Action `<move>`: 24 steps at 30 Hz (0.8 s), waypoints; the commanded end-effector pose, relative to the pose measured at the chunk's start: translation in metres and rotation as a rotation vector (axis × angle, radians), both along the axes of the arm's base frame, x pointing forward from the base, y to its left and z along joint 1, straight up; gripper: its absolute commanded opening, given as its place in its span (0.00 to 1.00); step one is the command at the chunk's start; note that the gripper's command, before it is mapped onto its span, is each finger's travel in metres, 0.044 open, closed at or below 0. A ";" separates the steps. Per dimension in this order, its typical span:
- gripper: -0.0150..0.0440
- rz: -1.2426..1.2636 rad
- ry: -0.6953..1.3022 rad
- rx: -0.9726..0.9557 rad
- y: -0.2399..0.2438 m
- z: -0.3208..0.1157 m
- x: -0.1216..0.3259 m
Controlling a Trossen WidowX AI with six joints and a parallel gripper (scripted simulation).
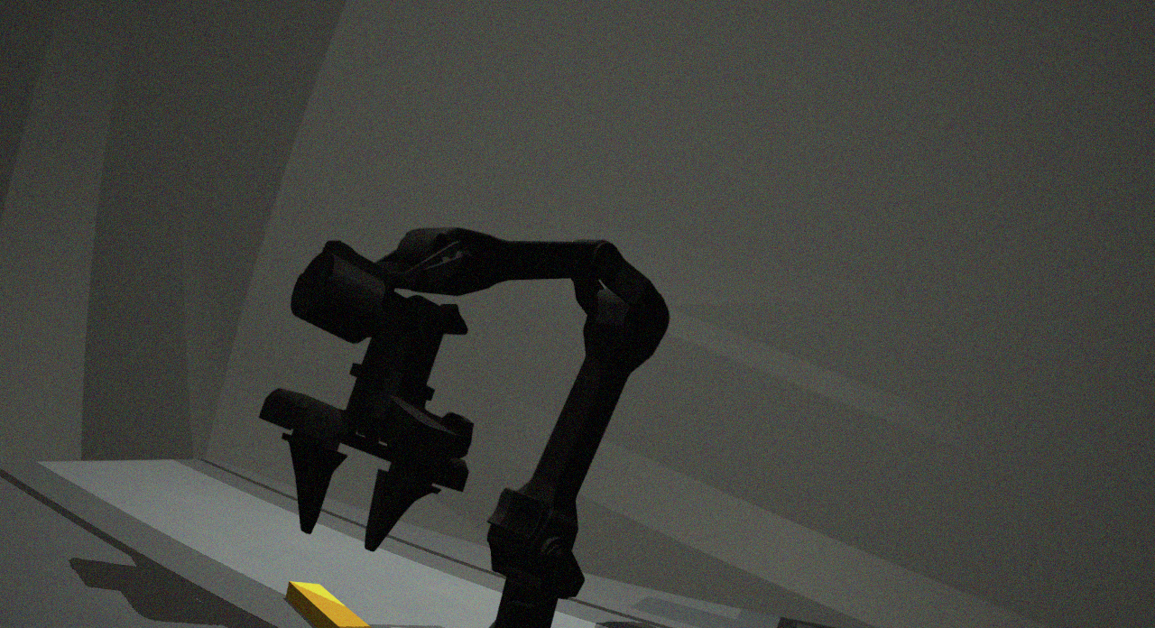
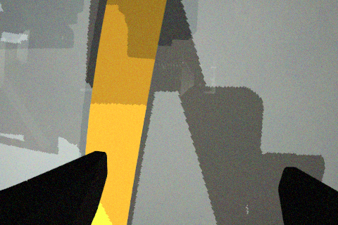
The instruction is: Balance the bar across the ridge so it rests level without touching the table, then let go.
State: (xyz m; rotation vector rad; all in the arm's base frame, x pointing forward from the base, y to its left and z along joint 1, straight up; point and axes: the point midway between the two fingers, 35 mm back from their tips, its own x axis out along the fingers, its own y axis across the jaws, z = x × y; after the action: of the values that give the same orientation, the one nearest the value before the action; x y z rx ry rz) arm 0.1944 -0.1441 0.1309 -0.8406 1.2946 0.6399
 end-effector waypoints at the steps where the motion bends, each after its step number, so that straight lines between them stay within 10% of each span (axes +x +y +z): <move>1: 0.79 -0.090 0.118 0.034 -0.001 -0.012 -0.029; 24: 0.79 -0.120 0.158 0.044 -0.002 -0.060 -0.039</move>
State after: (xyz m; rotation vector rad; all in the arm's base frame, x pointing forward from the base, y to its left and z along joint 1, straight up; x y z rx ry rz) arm 0.1567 -0.1464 0.0756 -0.6888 1.4508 0.6469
